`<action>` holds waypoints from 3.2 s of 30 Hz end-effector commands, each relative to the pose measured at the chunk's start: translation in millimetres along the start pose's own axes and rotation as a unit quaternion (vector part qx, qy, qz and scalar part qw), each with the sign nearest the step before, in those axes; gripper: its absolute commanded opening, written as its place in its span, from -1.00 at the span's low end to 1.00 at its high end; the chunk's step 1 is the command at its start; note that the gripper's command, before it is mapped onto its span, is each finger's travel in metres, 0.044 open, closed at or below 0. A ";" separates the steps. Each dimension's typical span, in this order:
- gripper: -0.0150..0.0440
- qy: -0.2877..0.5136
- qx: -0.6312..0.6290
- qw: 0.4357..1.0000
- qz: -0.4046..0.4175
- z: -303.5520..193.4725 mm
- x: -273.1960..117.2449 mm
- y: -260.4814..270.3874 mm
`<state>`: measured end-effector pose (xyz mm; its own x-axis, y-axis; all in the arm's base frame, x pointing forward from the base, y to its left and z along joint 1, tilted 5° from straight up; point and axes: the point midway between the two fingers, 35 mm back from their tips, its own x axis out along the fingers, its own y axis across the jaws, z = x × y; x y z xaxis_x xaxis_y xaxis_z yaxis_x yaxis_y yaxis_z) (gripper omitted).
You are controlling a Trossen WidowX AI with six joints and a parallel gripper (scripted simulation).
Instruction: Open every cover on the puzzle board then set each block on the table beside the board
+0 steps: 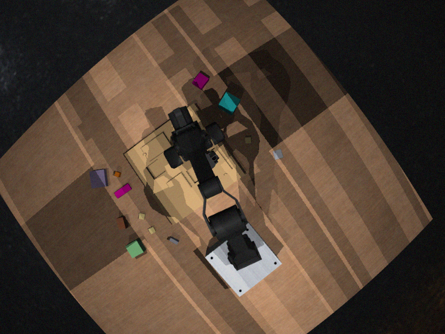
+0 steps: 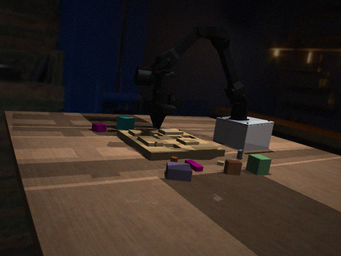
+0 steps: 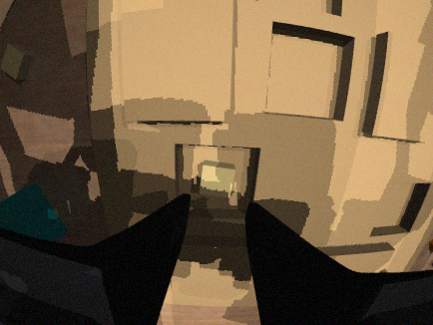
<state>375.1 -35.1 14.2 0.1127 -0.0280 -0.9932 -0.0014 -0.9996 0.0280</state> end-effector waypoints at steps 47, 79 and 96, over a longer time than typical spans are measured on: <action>0.00 0.000 0.002 1.000 0.002 0.0 29.3 1.8; -0.22 0.000 0.002 1.000 0.001 -0.6 15.2 1.0; -0.22 0.000 0.002 1.000 0.002 -0.4 -7.2 0.8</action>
<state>373.5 -35.5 15.8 0.1063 -0.0277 -0.9939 -0.0028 -0.9996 0.0275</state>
